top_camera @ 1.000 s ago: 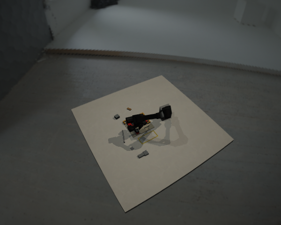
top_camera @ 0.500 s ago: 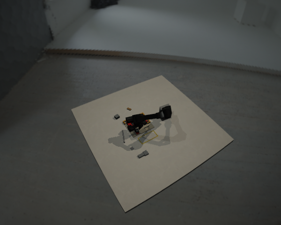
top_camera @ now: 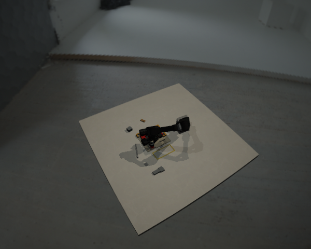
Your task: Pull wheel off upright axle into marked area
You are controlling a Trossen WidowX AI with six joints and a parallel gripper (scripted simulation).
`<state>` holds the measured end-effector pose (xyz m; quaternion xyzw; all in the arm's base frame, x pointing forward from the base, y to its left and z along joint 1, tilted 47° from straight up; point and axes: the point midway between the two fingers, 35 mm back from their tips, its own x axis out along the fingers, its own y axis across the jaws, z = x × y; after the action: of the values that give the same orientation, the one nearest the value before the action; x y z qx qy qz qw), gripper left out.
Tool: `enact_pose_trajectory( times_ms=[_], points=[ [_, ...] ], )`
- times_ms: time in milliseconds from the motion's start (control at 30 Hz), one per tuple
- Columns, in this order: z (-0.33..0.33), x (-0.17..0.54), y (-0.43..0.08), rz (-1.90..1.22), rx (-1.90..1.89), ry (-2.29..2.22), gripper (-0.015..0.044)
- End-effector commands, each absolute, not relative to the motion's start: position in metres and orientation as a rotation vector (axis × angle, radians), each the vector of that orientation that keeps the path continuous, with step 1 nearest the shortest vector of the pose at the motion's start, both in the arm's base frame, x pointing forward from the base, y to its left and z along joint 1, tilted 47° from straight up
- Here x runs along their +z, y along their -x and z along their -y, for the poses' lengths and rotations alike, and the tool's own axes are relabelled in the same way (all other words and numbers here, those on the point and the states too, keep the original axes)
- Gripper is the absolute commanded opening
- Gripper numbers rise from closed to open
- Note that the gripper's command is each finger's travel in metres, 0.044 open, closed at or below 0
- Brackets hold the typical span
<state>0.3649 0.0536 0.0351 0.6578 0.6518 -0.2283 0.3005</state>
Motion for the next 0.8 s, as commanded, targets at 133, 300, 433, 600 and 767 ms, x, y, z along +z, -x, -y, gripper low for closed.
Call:
enact_pose_trajectory(
  times_ms=[133, 300, 433, 600, 767],
  points=[
    [-0.0491, 0.0393, -0.3666, -1.723, -0.603, -1.748, 0.0],
    [-0.0479, 0.0404, -0.3665, -1.723, -0.603, -1.748, 0.0],
    [-0.047, 0.0413, -0.3665, -1.723, -0.604, -1.748, 0.0],
    [-0.0457, 0.0424, -0.3664, -1.723, -0.604, -1.748, 0.0],
    [-0.0445, 0.0435, -0.3664, -1.724, -0.604, -1.748, 0.0]
  ],
)
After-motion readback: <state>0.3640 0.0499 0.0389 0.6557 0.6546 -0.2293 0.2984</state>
